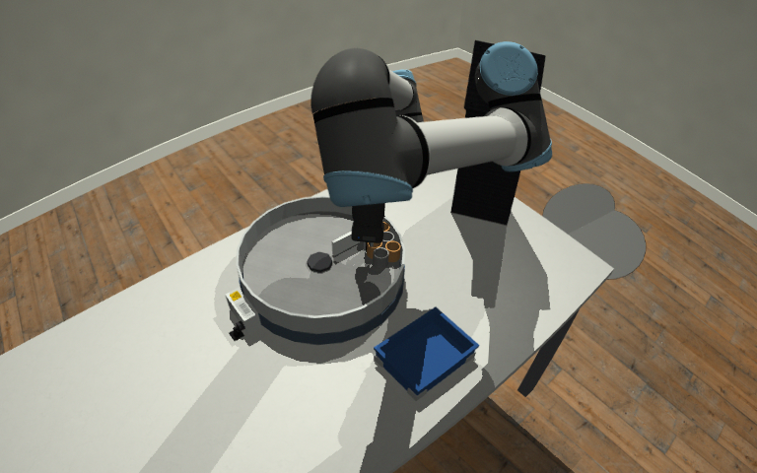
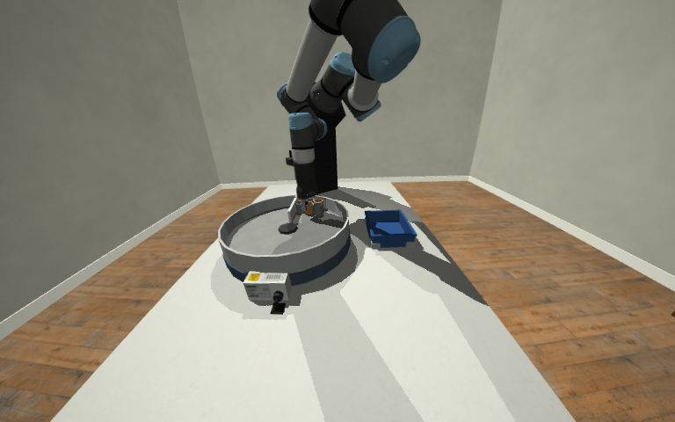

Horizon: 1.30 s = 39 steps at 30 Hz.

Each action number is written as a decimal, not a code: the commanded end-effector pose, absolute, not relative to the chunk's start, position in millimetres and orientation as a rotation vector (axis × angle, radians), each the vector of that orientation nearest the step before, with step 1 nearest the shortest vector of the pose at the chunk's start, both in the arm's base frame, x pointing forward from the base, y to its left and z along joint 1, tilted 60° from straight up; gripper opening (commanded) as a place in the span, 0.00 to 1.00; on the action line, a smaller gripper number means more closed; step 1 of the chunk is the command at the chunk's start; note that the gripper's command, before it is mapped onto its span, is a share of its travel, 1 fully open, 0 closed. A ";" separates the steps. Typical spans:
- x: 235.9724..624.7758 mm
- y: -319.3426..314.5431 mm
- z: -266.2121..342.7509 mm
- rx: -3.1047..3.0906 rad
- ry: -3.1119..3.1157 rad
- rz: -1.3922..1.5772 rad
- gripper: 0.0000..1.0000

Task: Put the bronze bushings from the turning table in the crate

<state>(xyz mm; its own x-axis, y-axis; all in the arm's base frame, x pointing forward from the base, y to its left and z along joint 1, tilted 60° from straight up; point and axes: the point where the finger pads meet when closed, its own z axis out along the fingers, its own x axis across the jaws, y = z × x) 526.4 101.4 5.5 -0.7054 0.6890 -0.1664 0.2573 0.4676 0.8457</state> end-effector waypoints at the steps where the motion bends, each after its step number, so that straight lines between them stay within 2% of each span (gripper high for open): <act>1: 527.4 100.3 6.0 0.786 2.225 1.162 0.00; 39: 524.5 94.8 11.0 0.783 2.223 1.164 0.00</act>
